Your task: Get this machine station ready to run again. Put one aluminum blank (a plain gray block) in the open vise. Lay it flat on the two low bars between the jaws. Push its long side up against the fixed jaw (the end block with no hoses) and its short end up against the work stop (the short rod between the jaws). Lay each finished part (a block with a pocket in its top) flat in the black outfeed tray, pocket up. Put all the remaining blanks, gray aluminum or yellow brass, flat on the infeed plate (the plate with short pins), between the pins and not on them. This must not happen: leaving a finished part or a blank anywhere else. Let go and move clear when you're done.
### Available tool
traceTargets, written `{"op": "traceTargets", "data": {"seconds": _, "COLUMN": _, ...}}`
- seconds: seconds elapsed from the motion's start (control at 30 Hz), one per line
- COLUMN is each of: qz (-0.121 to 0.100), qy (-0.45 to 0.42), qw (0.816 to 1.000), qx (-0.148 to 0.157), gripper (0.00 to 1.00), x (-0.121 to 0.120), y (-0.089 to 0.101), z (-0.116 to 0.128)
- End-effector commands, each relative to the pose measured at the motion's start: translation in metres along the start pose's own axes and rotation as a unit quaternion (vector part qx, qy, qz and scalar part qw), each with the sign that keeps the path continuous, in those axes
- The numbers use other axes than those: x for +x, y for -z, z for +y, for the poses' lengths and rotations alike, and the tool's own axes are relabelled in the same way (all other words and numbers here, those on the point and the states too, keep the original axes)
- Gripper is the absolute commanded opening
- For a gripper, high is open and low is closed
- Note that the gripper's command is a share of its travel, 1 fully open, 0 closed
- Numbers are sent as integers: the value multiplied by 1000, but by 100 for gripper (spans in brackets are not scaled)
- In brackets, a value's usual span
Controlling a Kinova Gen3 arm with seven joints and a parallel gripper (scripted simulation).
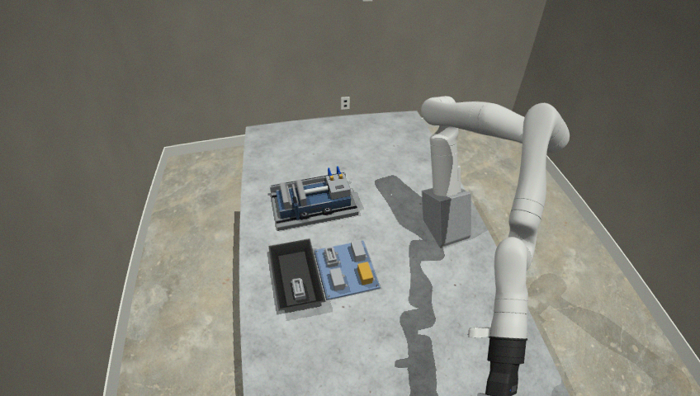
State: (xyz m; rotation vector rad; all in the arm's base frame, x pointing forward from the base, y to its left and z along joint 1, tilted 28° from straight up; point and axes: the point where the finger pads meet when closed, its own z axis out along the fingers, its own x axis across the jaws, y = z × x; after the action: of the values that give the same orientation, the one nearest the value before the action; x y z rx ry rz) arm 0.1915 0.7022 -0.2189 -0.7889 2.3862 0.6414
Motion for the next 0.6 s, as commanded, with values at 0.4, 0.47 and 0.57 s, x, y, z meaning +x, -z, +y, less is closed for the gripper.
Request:
{"op": "traceTargets", "data": {"seconds": 0.4, "qz": 17, "qy": -48, "qw": 994, "qx": 102, "gripper": 100, "x": -25, "y": 13, "z": -92}}
{"op": "traceTargets", "data": {"seconds": 0.47, "qz": 25, "qy": -59, "qw": 990, "qx": 128, "gripper": 100, "x": -28, "y": 20, "z": -115}}
{"op": "traceTargets", "data": {"seconds": 0.57, "qz": 39, "qy": -74, "qw": 983, "qx": 164, "gripper": 100, "x": -32, "y": 31, "z": -147}}
